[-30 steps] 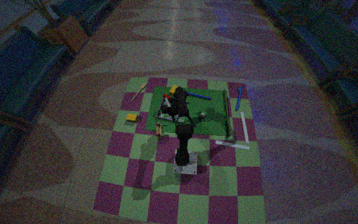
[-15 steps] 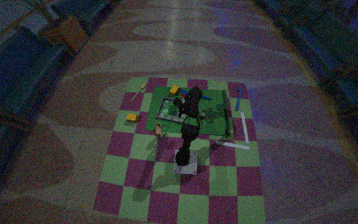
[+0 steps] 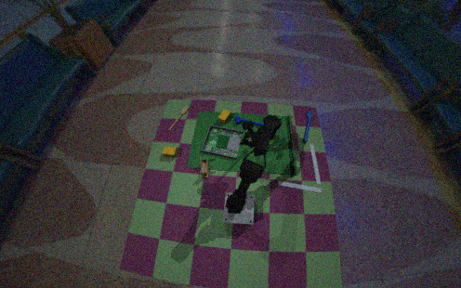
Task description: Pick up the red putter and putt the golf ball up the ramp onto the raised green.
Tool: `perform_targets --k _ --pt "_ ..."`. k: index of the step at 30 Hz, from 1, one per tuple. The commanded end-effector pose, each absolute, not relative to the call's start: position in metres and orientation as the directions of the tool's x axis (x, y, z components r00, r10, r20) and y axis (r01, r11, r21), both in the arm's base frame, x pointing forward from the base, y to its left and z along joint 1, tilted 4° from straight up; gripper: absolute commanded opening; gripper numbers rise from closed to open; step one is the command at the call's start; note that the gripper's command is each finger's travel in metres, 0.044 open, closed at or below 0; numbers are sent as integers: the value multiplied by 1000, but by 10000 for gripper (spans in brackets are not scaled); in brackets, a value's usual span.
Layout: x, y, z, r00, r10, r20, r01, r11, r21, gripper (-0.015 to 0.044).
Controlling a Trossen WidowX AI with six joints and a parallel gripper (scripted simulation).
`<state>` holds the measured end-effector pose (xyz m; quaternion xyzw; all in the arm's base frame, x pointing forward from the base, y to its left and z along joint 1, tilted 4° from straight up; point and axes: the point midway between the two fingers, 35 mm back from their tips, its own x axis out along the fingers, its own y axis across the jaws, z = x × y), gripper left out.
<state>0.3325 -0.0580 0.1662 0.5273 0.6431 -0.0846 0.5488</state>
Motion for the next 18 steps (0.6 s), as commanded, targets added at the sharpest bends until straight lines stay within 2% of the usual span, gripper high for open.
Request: perform_targets --k 1,6,18 --pt "330 -74 177 205 602 -771 831 310 462 0" --pt "324 -93 187 256 617 -744 889 153 432 0" --pt "321 -119 149 258 616 -745 891 147 430 0"
